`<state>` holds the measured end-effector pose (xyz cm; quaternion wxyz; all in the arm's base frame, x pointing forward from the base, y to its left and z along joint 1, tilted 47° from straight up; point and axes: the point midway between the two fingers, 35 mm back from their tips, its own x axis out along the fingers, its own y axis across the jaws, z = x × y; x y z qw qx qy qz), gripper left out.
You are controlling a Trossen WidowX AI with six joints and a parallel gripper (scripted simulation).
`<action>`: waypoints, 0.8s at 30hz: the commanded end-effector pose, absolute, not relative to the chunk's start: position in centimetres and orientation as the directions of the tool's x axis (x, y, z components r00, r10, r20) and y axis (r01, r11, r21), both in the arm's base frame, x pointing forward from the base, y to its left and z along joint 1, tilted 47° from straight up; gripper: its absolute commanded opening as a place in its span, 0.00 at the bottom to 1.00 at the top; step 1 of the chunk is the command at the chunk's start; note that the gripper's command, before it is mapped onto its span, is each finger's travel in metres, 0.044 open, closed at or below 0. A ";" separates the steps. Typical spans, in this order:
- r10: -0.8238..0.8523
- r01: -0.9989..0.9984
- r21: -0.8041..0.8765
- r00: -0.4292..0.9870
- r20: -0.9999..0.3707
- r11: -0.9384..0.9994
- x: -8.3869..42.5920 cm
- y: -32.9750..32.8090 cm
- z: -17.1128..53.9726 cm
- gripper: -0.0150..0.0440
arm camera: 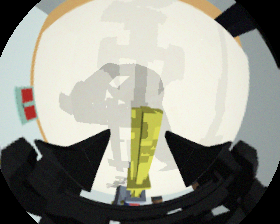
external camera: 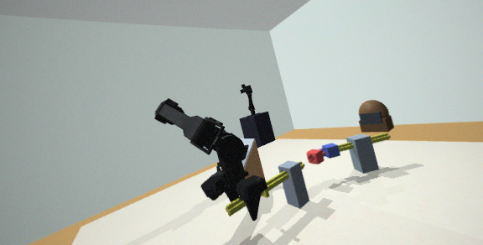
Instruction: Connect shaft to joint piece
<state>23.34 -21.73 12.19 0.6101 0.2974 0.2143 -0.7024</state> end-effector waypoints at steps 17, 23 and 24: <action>-0.727 0.985 0.054 -0.083 -0.682 -0.162 23.2 -21.8 11.9 0.43; -0.727 0.985 0.054 -0.083 -0.682 -0.162 23.2 -21.8 11.9 0.38; -0.727 0.985 0.054 -0.083 -0.682 -0.162 23.2 -21.8 11.9 0.37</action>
